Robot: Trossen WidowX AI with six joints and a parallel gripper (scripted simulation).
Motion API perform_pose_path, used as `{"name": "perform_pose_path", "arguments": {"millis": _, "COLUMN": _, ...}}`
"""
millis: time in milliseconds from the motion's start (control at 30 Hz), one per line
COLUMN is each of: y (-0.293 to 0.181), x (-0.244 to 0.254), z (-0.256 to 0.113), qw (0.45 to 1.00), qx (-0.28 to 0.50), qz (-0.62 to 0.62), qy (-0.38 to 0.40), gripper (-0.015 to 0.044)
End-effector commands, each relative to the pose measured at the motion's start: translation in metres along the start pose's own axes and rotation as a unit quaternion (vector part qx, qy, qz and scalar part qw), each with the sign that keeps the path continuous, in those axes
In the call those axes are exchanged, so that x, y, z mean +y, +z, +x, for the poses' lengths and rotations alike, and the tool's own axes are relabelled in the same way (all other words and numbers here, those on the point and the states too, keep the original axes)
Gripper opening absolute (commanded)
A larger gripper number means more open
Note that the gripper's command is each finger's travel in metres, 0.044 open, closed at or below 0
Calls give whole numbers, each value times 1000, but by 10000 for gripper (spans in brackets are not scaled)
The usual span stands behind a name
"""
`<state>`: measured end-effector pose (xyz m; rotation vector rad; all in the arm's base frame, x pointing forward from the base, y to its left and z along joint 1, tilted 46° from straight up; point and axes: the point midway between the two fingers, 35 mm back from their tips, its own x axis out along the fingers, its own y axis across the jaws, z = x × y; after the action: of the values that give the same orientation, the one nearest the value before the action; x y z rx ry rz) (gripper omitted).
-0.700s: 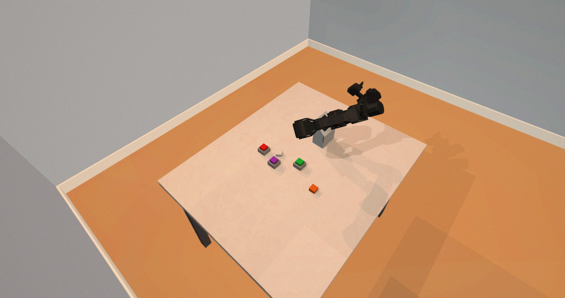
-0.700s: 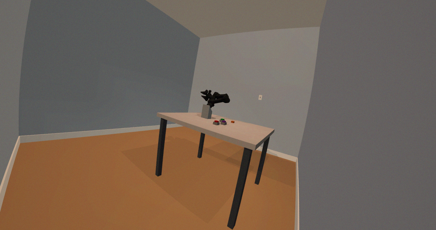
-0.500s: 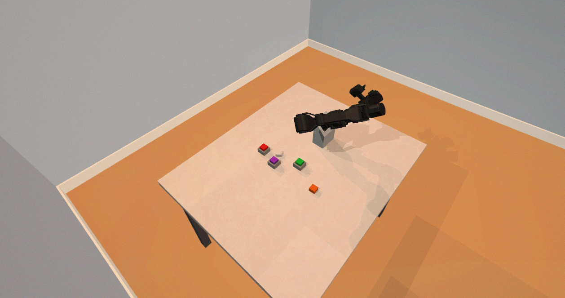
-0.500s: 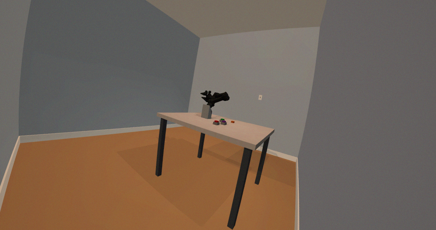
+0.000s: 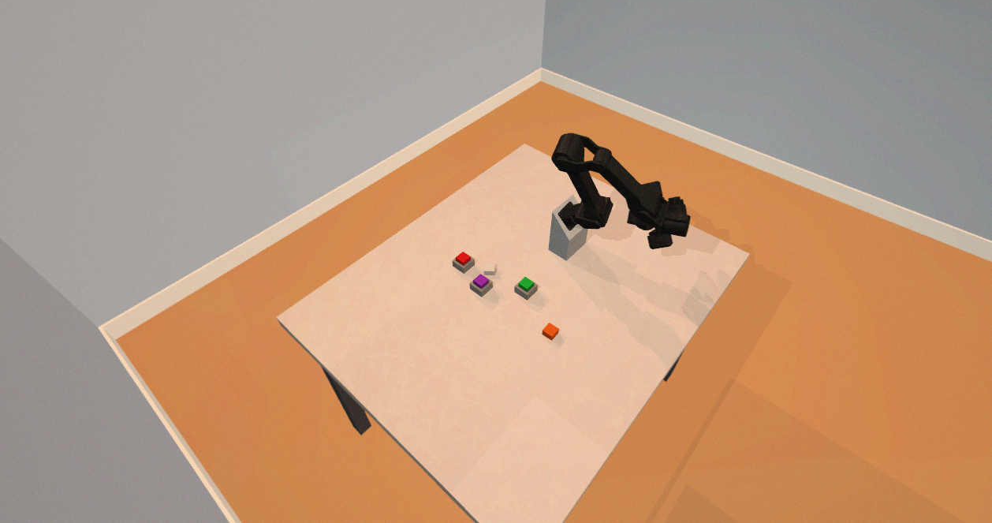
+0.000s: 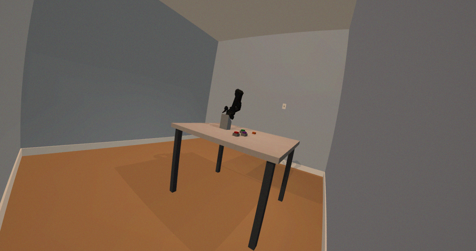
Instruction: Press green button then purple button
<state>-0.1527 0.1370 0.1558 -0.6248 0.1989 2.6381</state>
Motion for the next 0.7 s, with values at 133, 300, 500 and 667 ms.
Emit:
{"name": "perform_pose_path", "arguments": {"millis": 133, "y": -29, "x": -84, "z": -28, "qw": 976, "qx": 63, "qz": 149, "qy": -144, "gripper": 400}}
{"name": "perform_pose_path", "arguments": {"millis": 300, "y": -55, "x": -122, "z": -59, "qw": 940, "qx": 81, "qz": 252, "qy": -214, "gripper": 400}}
{"name": "perform_pose_path", "arguments": {"millis": 500, "y": -92, "x": -153, "z": -105, "qw": 878, "qx": 83, "qz": 377, "qy": -285, "gripper": 400}}
{"name": "perform_pose_path", "arguments": {"millis": 667, "y": -127, "x": -165, "z": -148, "qw": 811, "qx": 66, "qz": 477, "qy": -332, "gripper": 400}}
